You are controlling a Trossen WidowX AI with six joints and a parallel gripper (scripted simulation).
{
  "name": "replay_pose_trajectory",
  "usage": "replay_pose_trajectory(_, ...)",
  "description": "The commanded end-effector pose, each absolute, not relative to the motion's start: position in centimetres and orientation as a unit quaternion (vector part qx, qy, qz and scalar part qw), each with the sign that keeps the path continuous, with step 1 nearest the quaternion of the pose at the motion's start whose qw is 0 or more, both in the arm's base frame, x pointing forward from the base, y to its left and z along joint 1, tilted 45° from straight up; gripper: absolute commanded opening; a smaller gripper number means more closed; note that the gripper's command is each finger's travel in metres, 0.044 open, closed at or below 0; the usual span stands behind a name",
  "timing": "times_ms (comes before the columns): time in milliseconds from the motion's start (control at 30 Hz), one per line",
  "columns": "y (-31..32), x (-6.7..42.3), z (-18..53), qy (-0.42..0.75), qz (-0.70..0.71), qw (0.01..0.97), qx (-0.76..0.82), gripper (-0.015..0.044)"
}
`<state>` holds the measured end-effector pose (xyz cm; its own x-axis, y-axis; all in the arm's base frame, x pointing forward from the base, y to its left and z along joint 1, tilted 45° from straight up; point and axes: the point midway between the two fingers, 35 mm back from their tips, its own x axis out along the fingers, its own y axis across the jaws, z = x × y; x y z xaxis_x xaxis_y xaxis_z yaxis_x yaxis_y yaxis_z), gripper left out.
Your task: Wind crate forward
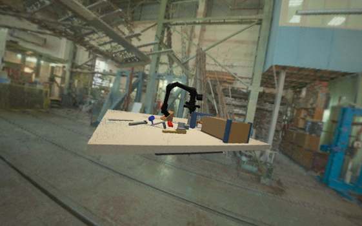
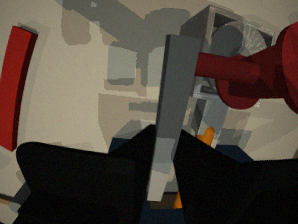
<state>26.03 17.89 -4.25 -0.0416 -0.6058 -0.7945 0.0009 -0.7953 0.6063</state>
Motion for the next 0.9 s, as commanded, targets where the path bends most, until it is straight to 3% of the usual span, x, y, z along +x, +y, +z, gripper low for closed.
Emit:
replay_pose_trajectory(0,18.07,26.12,-4.06,-0.206,-0.69,0.198,0.665,0.0)
replay_pose_trajectory(867,17.99,26.16,-4.1,-0.055,-0.72,0.042,0.69,0.0)
